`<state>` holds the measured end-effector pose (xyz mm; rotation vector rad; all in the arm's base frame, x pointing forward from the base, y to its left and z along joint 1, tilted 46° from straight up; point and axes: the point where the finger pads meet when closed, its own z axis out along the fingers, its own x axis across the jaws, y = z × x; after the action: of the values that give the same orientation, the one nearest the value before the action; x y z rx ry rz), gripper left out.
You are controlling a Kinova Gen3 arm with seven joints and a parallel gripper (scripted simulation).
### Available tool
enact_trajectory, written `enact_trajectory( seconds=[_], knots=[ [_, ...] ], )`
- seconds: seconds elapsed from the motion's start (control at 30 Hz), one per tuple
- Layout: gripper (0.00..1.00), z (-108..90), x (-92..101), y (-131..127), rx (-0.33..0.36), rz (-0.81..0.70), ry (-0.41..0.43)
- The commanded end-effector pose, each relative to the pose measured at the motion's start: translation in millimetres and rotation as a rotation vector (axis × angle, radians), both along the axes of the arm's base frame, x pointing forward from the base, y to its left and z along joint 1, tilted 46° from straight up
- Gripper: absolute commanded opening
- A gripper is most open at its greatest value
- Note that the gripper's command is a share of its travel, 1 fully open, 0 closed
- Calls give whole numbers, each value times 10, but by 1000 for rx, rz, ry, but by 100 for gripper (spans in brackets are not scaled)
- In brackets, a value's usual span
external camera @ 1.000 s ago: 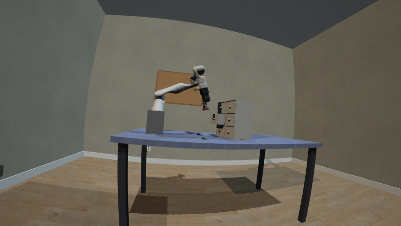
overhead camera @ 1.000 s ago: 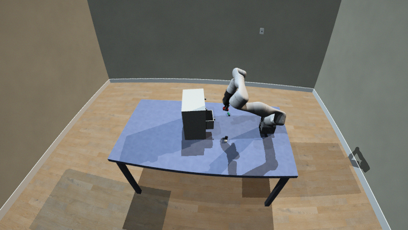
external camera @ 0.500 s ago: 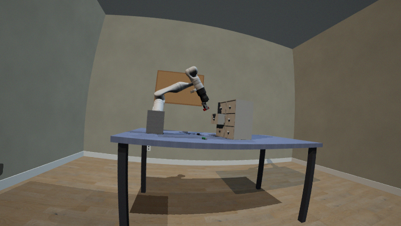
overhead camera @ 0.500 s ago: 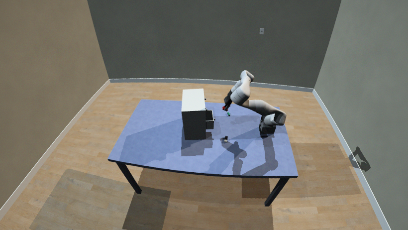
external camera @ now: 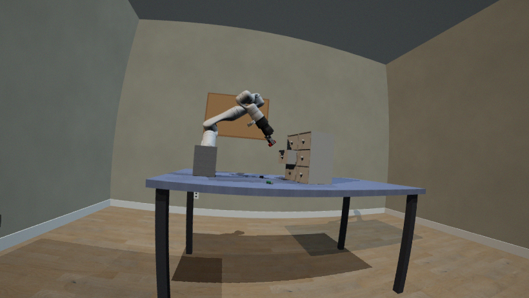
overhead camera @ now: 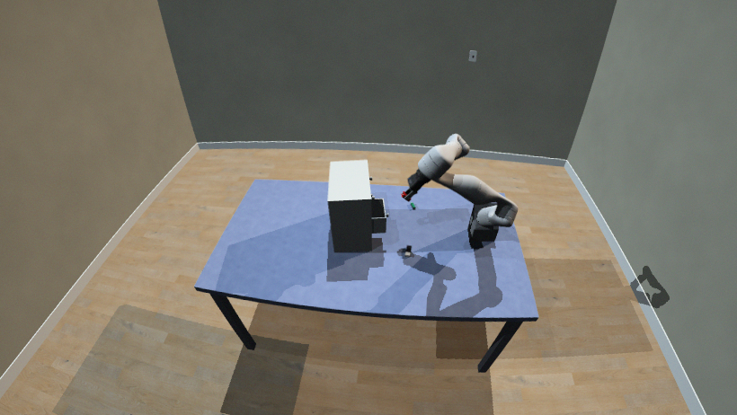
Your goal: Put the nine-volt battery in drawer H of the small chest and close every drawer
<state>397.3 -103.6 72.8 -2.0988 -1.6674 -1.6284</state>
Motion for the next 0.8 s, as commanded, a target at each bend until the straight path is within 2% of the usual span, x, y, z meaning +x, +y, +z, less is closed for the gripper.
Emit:
enact_trajectory(
  seconds=[0.0, 0.77],
  knots=[
    [51, -21, -43, -29, 13, -49, -32],
    [51, -46, -69, -14, 36, -211, -189]
  ],
)
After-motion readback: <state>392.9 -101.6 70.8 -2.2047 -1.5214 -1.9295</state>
